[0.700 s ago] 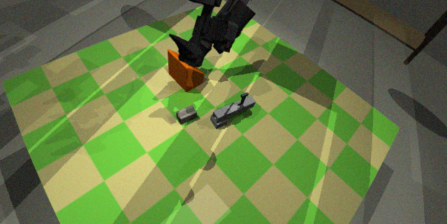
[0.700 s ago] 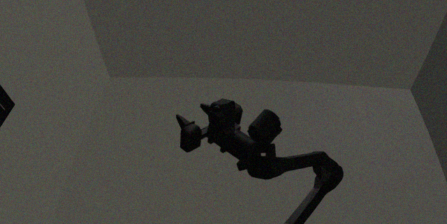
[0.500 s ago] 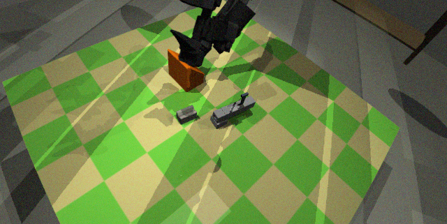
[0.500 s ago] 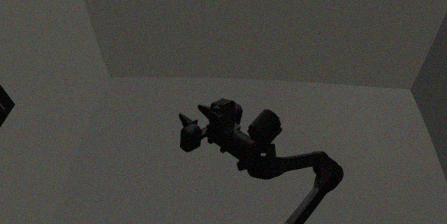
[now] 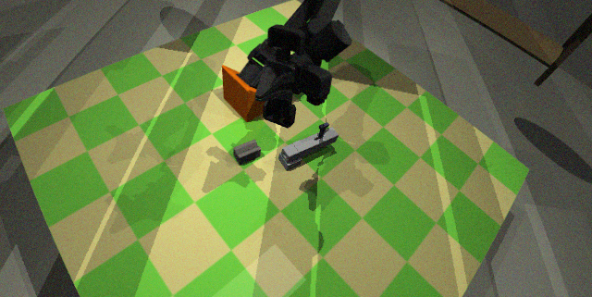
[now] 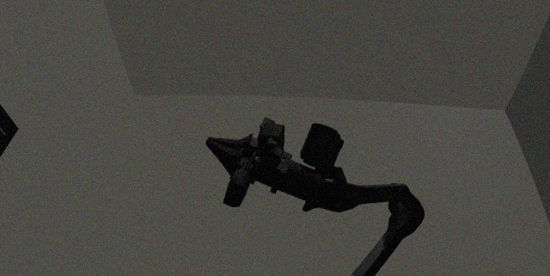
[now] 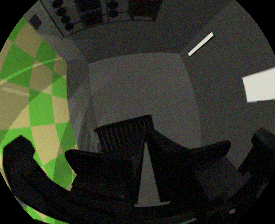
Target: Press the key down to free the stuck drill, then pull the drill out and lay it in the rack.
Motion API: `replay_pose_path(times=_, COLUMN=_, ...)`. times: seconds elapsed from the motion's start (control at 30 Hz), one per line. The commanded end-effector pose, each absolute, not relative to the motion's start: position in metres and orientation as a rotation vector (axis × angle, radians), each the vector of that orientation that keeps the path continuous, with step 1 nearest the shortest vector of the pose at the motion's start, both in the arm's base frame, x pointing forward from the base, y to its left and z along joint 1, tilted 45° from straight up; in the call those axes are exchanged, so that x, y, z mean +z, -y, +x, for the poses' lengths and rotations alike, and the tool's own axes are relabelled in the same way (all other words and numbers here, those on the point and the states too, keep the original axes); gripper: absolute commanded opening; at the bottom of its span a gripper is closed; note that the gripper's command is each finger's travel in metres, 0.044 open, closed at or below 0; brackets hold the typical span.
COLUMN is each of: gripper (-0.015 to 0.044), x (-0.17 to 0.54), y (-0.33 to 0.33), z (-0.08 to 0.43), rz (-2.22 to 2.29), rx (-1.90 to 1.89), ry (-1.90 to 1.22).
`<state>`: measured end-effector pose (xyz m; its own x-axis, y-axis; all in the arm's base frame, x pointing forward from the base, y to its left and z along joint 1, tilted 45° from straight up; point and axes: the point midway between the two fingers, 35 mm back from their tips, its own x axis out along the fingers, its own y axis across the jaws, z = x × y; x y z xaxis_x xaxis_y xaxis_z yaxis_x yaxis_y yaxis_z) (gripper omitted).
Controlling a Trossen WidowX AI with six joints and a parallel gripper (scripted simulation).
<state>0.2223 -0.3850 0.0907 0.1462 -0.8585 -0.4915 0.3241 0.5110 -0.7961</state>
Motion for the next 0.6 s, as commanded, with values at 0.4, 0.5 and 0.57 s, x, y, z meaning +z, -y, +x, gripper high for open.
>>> replay_pose_path(times=0.4, gripper=0.0, x=0.028, y=0.193, z=0.291, rz=0.157, rx=-0.024, ry=-1.252)
replay_pose_path(times=0.5, gripper=0.0, x=0.035, y=0.159, z=0.289, rz=0.307, rx=0.08, ry=-1.291)
replay_pose_path(times=0.57, gripper=0.0, x=0.042, y=0.137, z=0.287, rz=0.41, rx=0.143, ry=-1.319)
